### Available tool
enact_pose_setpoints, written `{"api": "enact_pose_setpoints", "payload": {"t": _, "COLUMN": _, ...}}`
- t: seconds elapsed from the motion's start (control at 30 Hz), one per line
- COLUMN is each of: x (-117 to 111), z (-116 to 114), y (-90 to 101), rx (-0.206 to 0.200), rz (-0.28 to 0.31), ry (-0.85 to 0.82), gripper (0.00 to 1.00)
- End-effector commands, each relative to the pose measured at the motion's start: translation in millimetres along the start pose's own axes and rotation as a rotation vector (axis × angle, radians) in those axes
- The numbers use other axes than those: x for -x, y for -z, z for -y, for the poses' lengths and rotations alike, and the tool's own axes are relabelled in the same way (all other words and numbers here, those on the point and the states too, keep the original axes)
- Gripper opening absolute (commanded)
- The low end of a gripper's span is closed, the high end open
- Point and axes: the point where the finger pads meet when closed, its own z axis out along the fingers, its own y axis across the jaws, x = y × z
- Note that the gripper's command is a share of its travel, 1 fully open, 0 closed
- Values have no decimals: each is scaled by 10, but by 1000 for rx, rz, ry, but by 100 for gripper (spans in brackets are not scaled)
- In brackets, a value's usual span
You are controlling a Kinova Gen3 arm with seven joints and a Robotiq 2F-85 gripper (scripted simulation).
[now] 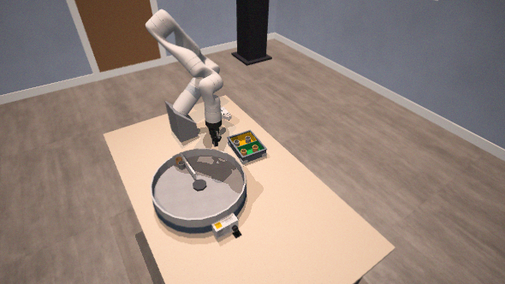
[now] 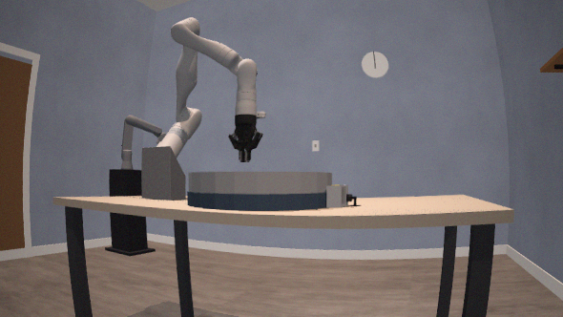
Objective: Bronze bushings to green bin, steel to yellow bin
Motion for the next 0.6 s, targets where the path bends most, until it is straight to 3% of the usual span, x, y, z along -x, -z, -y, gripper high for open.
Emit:
{"api": "enact_pose_setpoints", "payload": {"t": 0.0, "x": 82, "z": -17, "y": 12, "rx": 6, "rz": -12, "ry": -5, "gripper": 14}}
{"api": "enact_pose_setpoints", "payload": {"t": 0.03, "x": 82, "z": -17, "y": 12, "rx": 6, "rz": -12, "ry": -5, "gripper": 14}}
{"api": "enact_pose_setpoints", "payload": {"t": 0.2, "x": 635, "z": -8, "y": -29, "rx": 6, "rz": -12, "ry": -5, "gripper": 14}}
{"api": "enact_pose_setpoints", "payload": {"t": 0.3, "x": 635, "z": -8, "y": -29, "rx": 6, "rz": -12, "ry": -5, "gripper": 14}}
{"api": "enact_pose_setpoints", "payload": {"t": 0.47, "x": 1188, "z": 0, "y": -71, "rx": 6, "rz": -12, "ry": -4, "gripper": 14}}
{"api": "enact_pose_setpoints", "payload": {"t": 0.57, "x": 1188, "z": 0, "y": -71, "rx": 6, "rz": -12, "ry": -4, "gripper": 14}}
